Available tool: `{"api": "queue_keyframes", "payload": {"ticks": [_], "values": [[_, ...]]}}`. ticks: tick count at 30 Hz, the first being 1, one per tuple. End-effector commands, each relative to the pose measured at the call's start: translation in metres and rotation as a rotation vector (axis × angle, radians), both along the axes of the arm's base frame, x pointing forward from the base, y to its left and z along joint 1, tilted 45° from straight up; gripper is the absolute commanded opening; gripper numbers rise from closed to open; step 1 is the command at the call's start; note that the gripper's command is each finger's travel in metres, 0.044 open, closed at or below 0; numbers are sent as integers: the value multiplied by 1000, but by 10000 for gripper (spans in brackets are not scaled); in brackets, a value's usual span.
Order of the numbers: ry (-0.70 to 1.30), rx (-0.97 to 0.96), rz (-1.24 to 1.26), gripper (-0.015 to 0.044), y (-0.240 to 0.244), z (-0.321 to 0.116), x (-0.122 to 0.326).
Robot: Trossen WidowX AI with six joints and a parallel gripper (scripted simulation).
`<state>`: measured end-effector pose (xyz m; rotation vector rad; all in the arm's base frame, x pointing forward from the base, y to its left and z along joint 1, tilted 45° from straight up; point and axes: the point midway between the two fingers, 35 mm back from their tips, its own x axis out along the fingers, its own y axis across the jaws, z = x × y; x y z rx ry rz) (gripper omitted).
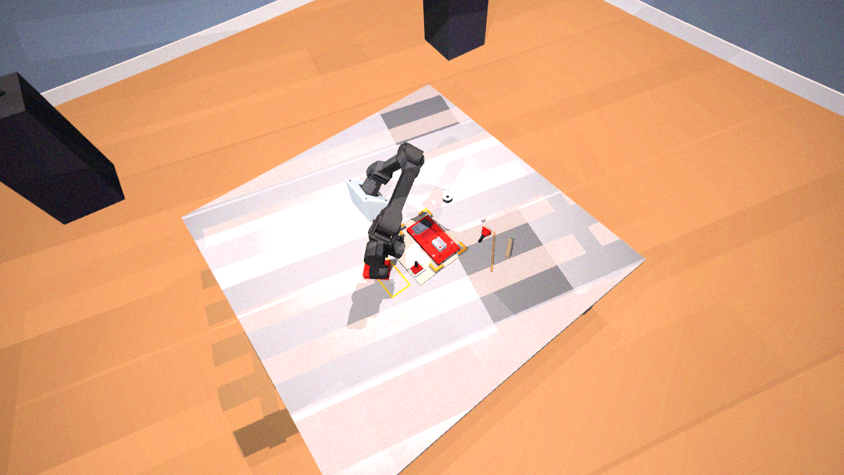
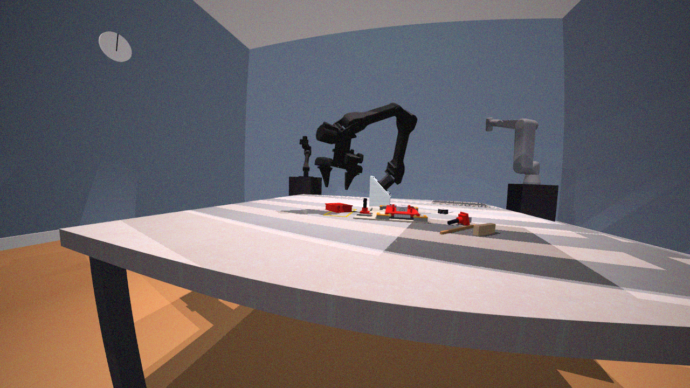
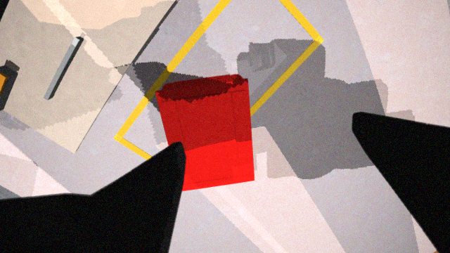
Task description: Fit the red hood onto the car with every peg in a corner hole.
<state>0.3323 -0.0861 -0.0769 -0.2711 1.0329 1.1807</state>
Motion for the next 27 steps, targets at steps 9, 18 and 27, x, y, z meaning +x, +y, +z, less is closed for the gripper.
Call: {"api": "queue_keyframes", "payload": {"ticks": [9, 18, 27], "values": [[114, 82, -9, 440, -4, -15, -43], [114, 82, -9, 440, 0, -20, -43], [114, 82, -9, 440, 5, -25, -44]]}}
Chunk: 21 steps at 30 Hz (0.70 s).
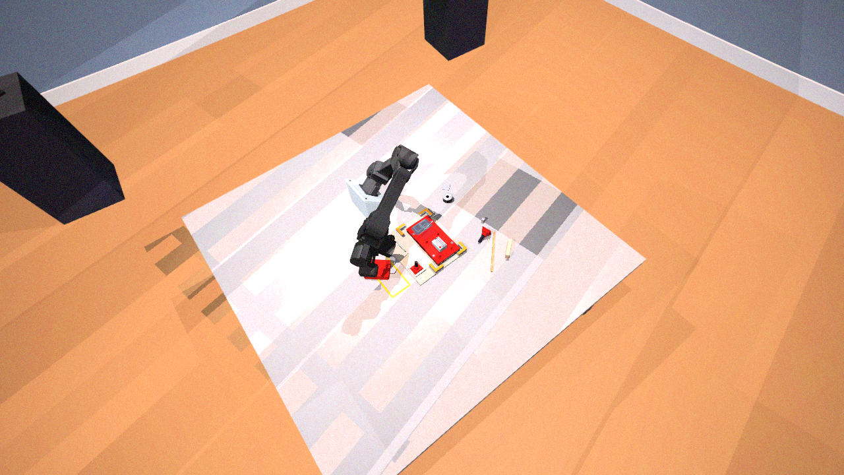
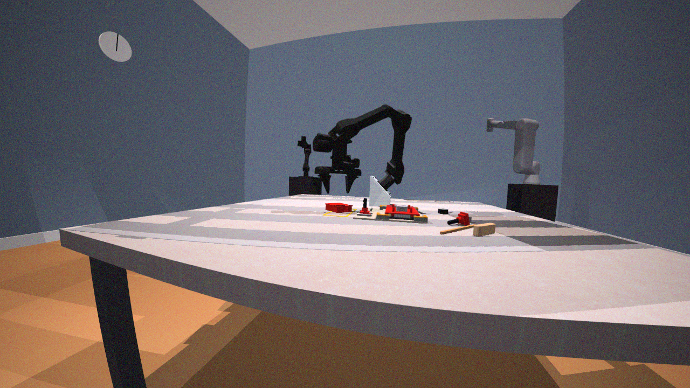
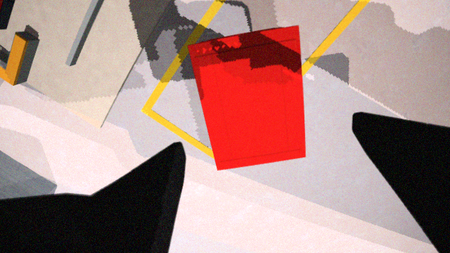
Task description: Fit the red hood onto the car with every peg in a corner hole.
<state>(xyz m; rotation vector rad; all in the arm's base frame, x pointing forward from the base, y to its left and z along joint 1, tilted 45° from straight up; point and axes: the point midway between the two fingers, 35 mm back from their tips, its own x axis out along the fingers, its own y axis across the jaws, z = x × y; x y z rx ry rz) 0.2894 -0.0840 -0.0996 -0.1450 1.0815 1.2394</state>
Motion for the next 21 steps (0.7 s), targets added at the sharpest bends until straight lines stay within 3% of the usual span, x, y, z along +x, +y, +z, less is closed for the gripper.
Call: {"api": "queue_keyframes", "payload": {"ticks": [1, 21], "values": [[3, 6, -5, 440, 3, -3, -1], [3, 6, -5, 440, 15, -14, -2]]}}
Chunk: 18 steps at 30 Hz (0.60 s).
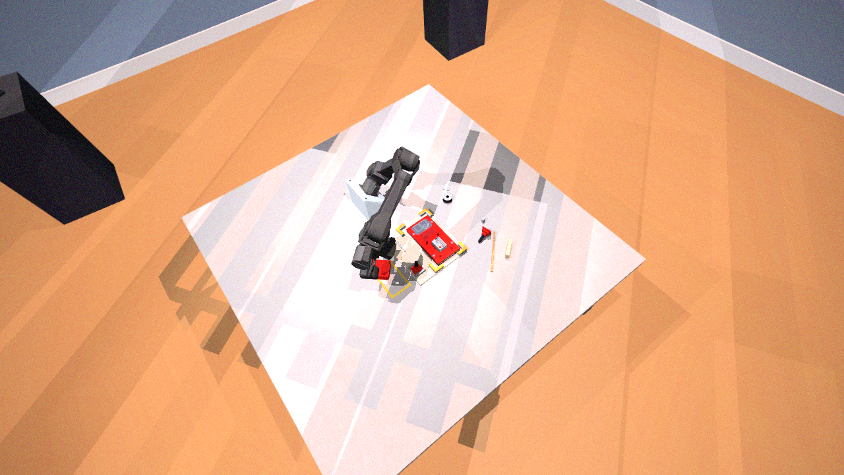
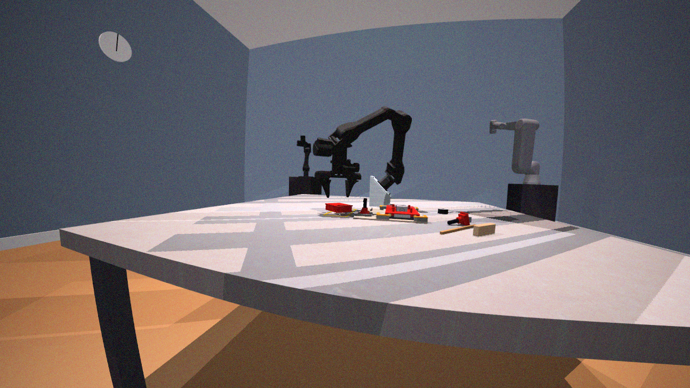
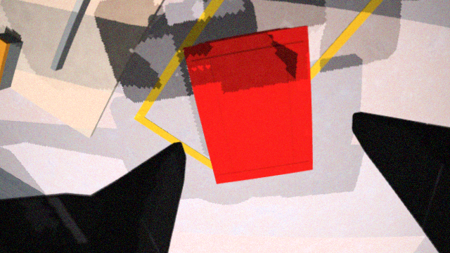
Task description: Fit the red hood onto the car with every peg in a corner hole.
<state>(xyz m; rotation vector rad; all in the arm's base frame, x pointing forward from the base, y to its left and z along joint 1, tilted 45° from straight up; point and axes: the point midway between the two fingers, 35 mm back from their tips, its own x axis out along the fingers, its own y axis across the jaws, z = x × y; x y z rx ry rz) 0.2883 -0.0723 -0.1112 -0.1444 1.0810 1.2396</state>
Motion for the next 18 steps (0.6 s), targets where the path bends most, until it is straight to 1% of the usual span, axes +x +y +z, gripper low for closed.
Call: {"api": "queue_keyframes", "payload": {"ticks": [1, 18], "values": [[3, 5, -5, 440, 3, -3, -1], [3, 6, -5, 440, 13, -12, -3]]}}
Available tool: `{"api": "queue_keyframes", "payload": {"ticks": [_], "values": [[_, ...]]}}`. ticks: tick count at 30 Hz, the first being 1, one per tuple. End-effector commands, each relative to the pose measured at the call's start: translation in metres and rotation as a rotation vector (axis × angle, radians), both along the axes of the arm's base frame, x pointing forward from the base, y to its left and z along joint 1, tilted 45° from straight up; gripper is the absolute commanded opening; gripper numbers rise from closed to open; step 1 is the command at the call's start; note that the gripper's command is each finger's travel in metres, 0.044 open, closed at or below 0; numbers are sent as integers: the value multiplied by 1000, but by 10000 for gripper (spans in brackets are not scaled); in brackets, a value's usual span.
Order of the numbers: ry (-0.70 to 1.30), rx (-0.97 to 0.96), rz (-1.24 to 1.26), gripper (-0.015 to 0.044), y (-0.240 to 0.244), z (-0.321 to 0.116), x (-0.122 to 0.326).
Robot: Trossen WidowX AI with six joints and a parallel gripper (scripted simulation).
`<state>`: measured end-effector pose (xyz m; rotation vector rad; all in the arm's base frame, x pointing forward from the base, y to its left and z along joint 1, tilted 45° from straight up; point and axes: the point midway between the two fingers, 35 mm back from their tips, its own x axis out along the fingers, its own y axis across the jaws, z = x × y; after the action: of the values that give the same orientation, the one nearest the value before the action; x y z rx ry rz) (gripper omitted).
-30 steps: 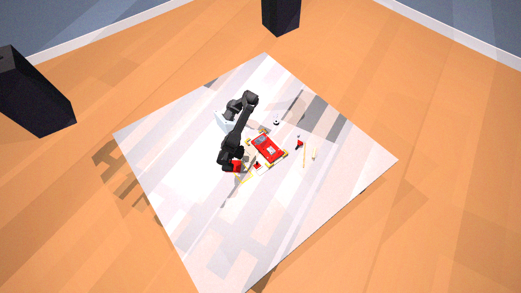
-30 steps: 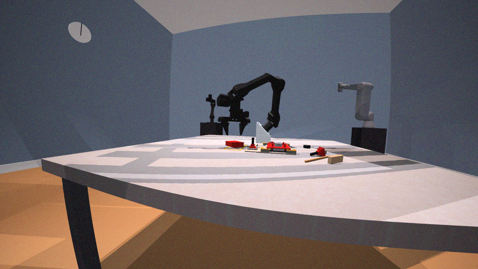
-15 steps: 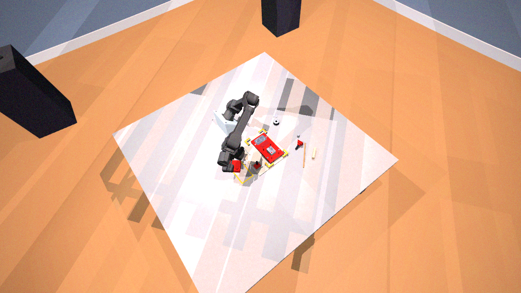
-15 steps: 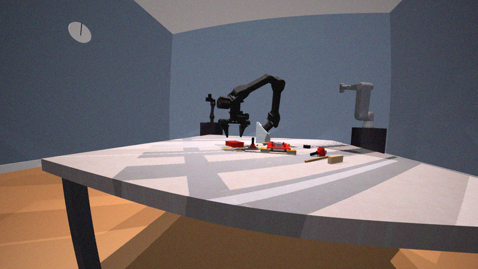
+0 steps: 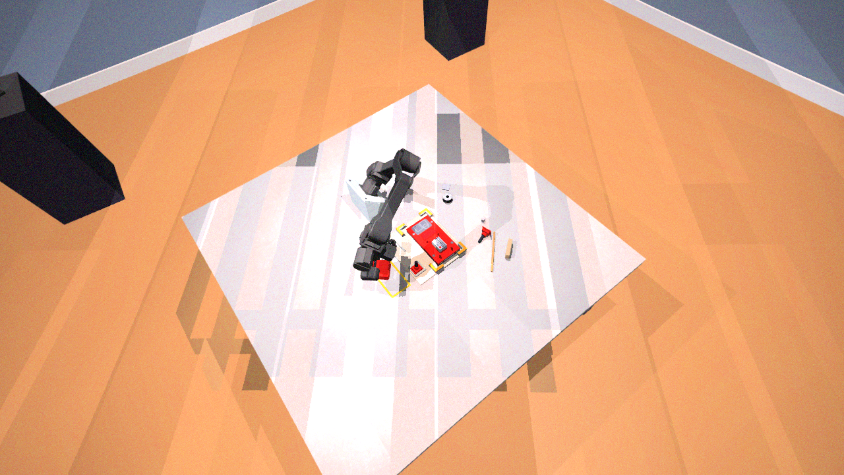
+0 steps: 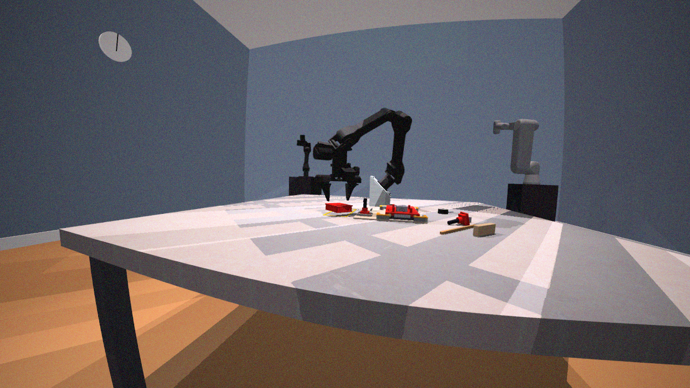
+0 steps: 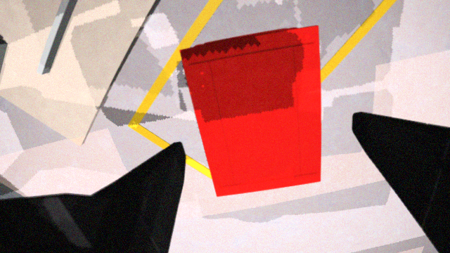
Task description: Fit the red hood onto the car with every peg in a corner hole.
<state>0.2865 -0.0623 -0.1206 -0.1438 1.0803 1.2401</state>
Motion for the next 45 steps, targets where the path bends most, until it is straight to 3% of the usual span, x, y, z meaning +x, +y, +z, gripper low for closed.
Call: {"api": "queue_keyframes", "payload": {"ticks": [1, 45], "values": [[3, 6, -5, 440, 3, -3, -1], [3, 7, -5, 440, 19, -18, -3]]}}
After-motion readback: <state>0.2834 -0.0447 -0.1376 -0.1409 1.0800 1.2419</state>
